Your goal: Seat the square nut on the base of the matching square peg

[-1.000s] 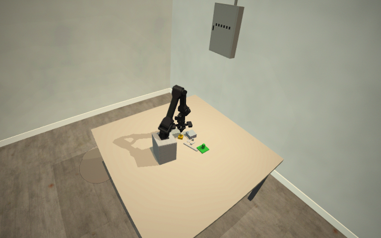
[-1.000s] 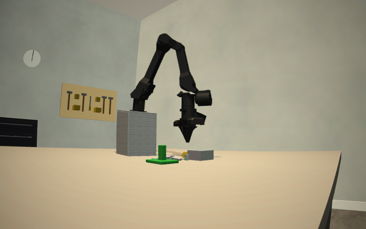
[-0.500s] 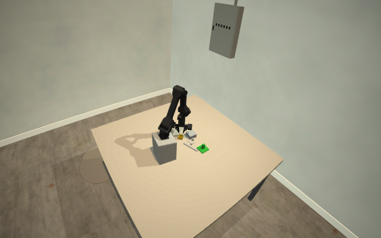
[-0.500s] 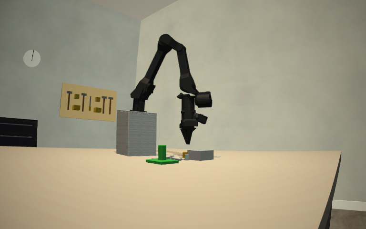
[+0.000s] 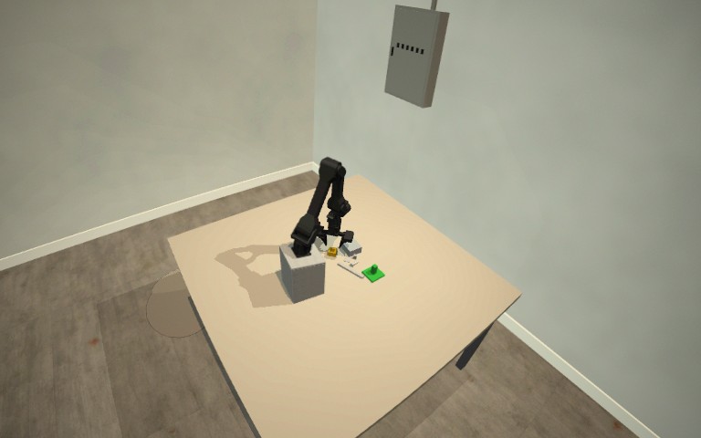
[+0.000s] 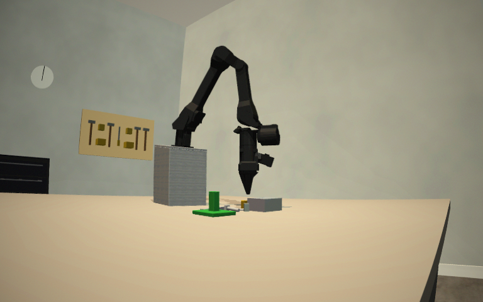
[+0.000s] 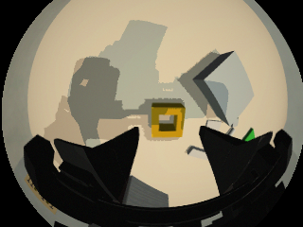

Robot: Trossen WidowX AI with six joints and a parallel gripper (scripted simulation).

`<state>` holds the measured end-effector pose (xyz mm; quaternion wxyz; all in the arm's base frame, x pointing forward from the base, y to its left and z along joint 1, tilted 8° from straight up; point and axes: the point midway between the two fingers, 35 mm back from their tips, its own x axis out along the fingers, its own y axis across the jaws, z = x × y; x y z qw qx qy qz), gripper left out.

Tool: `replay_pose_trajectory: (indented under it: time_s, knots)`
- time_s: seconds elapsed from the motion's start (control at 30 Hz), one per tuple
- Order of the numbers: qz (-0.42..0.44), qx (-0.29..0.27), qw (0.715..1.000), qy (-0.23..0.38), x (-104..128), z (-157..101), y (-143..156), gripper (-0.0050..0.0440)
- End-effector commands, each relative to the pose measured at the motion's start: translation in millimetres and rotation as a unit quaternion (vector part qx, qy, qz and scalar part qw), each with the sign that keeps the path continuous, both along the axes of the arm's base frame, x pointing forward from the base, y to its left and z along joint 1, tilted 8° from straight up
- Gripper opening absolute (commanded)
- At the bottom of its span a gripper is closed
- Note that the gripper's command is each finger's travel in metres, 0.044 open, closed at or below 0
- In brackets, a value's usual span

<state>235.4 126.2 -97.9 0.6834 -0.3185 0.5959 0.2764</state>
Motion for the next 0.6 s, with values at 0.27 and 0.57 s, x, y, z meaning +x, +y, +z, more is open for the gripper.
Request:
replay_pose_trajectory:
  time_s: [0.27,0.57]
  knots:
    - [-0.002,-0.001,1.000,0.002,2,-18,0,0.0320]
    - [-0.002,-0.001,1.000,0.002,4,-33,-1,0.0320]
